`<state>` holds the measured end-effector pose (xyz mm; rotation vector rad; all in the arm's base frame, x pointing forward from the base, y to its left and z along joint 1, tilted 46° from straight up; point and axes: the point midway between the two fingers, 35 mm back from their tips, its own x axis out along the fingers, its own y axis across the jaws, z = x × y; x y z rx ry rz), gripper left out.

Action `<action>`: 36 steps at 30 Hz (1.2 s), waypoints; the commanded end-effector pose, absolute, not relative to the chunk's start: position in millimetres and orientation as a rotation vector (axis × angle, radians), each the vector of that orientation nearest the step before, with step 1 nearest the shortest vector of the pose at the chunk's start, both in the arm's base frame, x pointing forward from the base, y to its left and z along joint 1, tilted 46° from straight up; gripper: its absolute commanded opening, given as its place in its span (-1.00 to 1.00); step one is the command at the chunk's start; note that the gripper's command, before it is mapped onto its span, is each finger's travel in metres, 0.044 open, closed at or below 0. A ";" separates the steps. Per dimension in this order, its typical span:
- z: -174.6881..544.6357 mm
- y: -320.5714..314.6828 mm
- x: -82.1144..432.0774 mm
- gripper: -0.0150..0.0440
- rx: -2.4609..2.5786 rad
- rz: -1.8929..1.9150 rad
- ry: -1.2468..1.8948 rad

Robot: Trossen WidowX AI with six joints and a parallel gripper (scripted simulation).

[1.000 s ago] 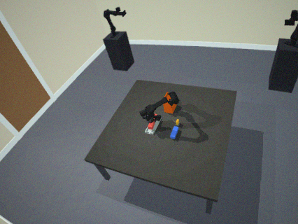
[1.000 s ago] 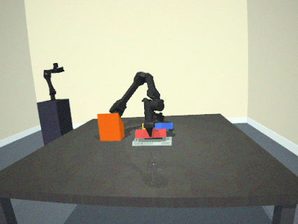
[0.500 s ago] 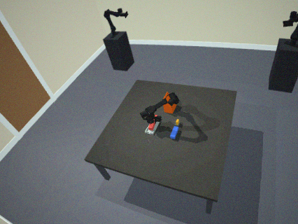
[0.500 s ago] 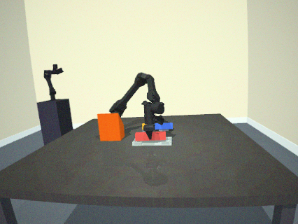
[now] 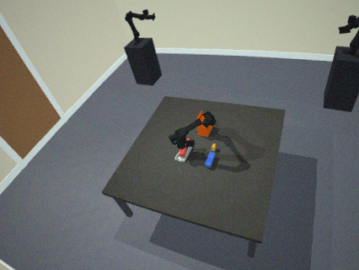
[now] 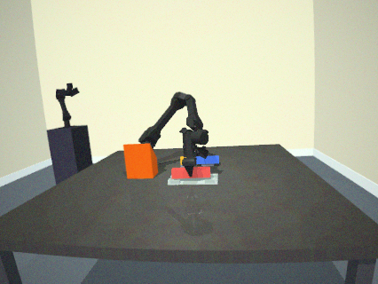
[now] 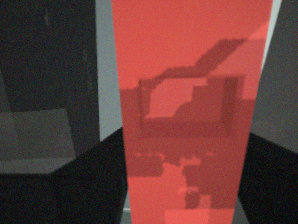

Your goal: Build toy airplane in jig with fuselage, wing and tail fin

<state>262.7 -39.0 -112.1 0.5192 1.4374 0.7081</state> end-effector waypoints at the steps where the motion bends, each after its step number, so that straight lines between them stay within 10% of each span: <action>1: -111.8 -39.4 263.0 0.41 0.518 0.708 1.436; 8: -111.8 -39.4 263.0 1.00 0.518 0.708 1.436; 36: -42.6 -116.6 265.3 1.00 0.578 0.653 1.464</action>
